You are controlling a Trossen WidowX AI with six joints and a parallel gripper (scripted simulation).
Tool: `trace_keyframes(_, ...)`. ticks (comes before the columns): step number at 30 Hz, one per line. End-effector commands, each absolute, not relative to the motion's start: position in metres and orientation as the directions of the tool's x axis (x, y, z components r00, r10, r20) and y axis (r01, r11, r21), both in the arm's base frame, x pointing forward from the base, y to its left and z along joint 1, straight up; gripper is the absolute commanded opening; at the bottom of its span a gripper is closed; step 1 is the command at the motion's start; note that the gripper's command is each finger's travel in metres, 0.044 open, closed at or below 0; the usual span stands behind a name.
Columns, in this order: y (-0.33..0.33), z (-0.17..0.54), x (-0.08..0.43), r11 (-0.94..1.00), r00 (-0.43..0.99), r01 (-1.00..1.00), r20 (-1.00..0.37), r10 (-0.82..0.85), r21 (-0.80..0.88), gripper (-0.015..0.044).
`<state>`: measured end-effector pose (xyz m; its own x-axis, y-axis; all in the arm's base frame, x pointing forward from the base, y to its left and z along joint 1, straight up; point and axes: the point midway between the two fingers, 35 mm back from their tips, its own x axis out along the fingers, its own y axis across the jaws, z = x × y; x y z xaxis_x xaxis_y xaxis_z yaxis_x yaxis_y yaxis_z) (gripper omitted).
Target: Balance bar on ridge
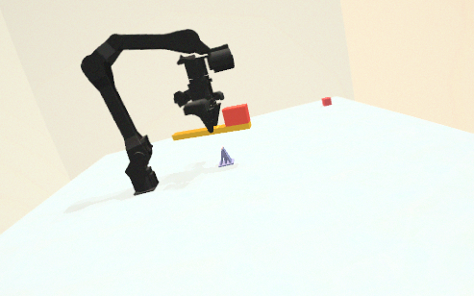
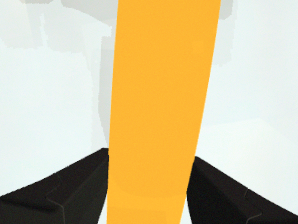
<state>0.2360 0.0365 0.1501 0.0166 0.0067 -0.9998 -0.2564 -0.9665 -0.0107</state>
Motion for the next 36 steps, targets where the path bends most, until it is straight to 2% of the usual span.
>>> trace_keyframes(1,0.048,0.151,0.226,-0.988,0.018,-0.155,-1.0,0.004,-0.007,0.0)
trace_keyframes(5,0.054,0.151,0.218,-0.997,0.018,-0.077,-1.0,0.004,-0.006,0.0)
trace_keyframes(36,0.05,0.107,0.218,-0.997,0.018,-0.073,-1.0,0.004,-0.005,0.0)
